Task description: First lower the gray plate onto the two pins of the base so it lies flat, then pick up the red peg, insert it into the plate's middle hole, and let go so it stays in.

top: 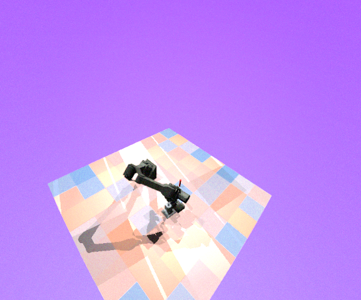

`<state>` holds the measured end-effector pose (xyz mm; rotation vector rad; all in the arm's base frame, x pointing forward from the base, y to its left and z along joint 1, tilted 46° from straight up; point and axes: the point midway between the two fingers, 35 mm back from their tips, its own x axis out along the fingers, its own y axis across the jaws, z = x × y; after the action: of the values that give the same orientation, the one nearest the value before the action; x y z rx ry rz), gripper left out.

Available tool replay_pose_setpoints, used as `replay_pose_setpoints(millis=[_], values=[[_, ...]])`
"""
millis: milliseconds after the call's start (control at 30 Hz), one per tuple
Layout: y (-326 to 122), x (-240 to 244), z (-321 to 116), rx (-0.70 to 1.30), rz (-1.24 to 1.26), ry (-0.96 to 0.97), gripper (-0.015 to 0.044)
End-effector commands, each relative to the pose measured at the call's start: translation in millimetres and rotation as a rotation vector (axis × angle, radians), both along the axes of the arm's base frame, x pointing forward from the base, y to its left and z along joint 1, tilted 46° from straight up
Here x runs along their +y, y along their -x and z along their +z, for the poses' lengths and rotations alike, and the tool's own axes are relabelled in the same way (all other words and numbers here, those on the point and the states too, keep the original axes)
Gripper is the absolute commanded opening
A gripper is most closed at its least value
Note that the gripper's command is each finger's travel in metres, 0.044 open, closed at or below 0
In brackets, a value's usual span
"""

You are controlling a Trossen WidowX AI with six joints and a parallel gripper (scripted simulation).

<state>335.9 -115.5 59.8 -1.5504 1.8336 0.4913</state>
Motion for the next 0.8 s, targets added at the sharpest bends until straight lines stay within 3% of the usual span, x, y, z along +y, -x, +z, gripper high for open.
replay_pose_setpoints(millis=[0,767], values=[[0.0,-0.4,0.4,0.002,0.004,0.003,0.0000],[1.1,-16.0,-13.8,0.002,0.004,0.004,0.0000]])
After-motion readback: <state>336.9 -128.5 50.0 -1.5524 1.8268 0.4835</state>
